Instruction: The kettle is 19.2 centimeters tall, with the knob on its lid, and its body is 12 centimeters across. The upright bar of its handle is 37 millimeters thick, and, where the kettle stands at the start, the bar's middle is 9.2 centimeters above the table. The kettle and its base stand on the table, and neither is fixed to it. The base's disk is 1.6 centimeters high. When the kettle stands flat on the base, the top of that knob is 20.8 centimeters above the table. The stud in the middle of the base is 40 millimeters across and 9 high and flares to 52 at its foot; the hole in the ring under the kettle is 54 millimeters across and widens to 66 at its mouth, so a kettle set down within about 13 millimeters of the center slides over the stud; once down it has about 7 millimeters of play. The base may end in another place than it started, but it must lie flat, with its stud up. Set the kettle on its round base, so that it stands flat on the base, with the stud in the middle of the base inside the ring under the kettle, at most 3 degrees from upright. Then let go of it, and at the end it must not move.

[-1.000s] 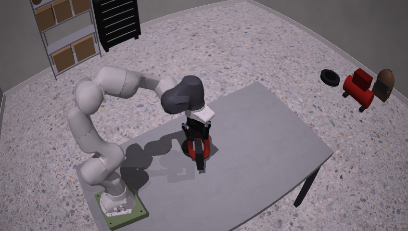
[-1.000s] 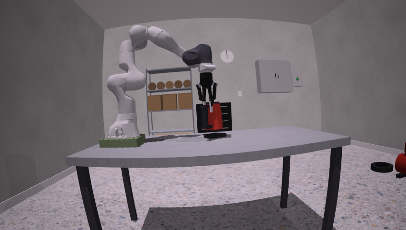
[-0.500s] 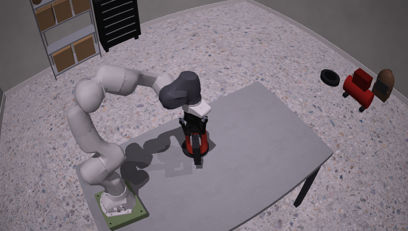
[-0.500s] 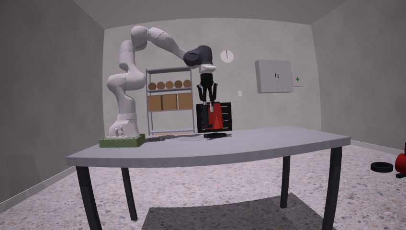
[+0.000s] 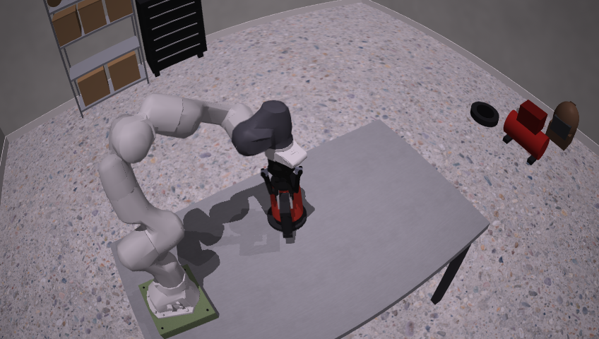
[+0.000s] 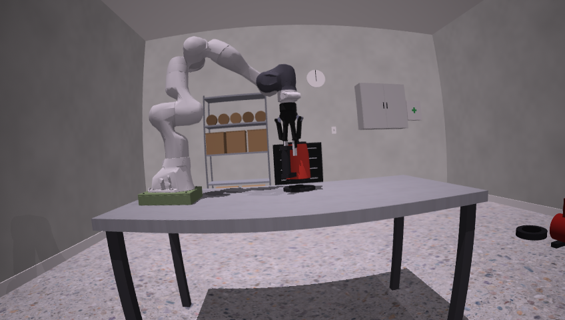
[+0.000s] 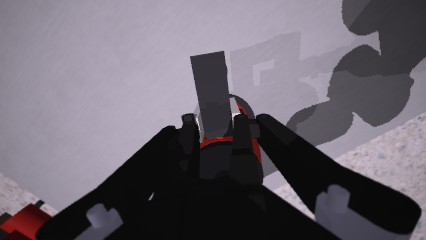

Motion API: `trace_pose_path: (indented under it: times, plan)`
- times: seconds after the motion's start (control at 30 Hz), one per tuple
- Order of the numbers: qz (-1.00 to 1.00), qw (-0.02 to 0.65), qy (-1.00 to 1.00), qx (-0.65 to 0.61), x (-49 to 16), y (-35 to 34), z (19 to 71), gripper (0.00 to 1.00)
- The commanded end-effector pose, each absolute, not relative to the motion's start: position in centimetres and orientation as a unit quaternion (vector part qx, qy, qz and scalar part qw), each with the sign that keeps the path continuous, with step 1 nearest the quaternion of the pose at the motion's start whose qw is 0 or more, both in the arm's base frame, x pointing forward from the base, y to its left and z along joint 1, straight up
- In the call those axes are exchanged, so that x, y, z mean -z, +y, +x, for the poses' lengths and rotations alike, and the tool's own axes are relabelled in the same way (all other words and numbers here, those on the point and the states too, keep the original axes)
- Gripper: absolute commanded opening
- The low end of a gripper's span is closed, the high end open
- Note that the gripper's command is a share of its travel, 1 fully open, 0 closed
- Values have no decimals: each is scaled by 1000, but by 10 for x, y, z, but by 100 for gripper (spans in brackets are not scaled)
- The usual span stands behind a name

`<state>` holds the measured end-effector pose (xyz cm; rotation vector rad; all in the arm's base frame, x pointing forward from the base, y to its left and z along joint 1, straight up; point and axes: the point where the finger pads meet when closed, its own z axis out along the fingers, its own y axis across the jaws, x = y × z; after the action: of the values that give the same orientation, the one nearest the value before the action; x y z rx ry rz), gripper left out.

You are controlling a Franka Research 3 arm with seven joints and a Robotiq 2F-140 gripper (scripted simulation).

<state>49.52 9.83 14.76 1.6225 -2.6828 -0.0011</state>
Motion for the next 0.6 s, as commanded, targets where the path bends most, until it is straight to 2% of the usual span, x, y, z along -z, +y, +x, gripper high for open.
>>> trace_pose_path:
  times: [0.0,0.57]
  plan:
    - [506,1,-862,1,-150,102,498,0]
    - [506,1,-862,1,-150,114,500,0]
